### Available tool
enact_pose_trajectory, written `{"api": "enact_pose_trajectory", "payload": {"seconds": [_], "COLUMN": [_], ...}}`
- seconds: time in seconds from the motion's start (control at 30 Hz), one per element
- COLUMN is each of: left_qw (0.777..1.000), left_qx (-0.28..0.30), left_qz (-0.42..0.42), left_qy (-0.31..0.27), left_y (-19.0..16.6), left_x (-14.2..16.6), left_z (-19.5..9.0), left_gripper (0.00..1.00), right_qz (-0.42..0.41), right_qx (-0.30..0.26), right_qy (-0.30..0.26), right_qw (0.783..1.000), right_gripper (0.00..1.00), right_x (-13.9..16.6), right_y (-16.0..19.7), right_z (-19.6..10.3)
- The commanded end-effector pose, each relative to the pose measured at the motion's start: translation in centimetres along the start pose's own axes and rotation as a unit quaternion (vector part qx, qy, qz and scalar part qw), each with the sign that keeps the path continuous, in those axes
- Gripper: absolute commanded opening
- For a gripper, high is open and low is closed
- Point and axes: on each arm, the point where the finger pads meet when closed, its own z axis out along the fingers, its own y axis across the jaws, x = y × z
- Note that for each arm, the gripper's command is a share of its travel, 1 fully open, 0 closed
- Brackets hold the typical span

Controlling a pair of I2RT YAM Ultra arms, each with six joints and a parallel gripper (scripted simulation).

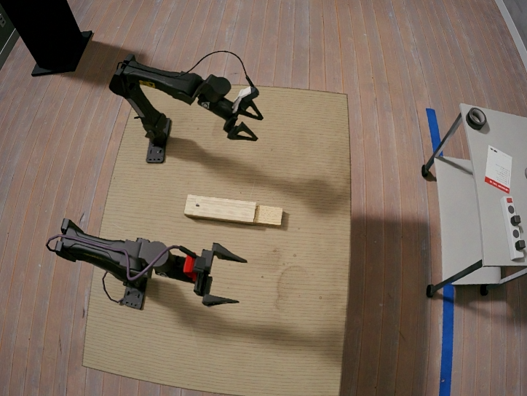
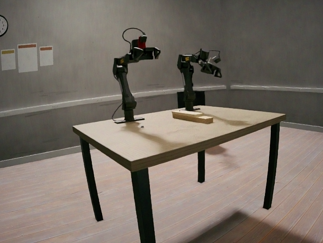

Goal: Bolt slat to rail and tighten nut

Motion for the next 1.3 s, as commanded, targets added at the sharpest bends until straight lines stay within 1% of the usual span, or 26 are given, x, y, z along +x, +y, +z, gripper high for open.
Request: {"api": "enact_pose_trajectory", "payload": {"seconds": [0.0, 0.07, 0.27, 0.57, 0.63, 0.73, 1.27], "left_qw": [0.996, 0.996, 0.986, 0.958, 0.958, 0.947, 0.944], "left_qx": [0.001, 0.001, -0.027, -0.083, -0.083, -0.103, -0.109], "left_qz": [0.029, 0.029, 0.053, 0.096, 0.096, 0.111, 0.114], "left_qy": [-0.081, -0.081, -0.154, -0.256, -0.256, -0.284, -0.289], "left_y": [1.1, 1.1, 3.7, 7.2, 7.2, 8.3, 8.5], "left_x": [-3.8, -3.8, -7.2, -11.5, -11.5, -12.5, -12.6], "left_z": [-1.6, -1.6, -4.2, -9.1, -9.1, -10.8, -11.1], "left_gripper": [1.0, 1.0, 1.0, 1.0, 1.0, 1.0, 1.0], "right_qz": [-0.001, -0.001, -0.001, -0.001, -0.001, -0.001, -0.001], "right_qx": [-0.001, -0.001, -0.001, -0.001, -0.001, -0.001, -0.001], "right_qy": [-0.003, -0.003, -0.003, -0.003, -0.003, -0.003, -0.003], "right_qw": [1.0, 1.0, 1.0, 1.0, 1.0, 1.0, 1.0], "right_gripper": [1.0, 1.0, 1.0, 1.0, 1.0, 1.0, 1.0], "right_x": [-0.4, -0.4, -0.4, -0.4, -0.4, -0.4, -0.4], "right_y": [0.0, 0.0, 0.0, 0.0, 0.0, 0.0, 0.0], "right_z": [-0.1, -0.1, -0.1, -0.1, -0.1, -0.1, -0.1]}}
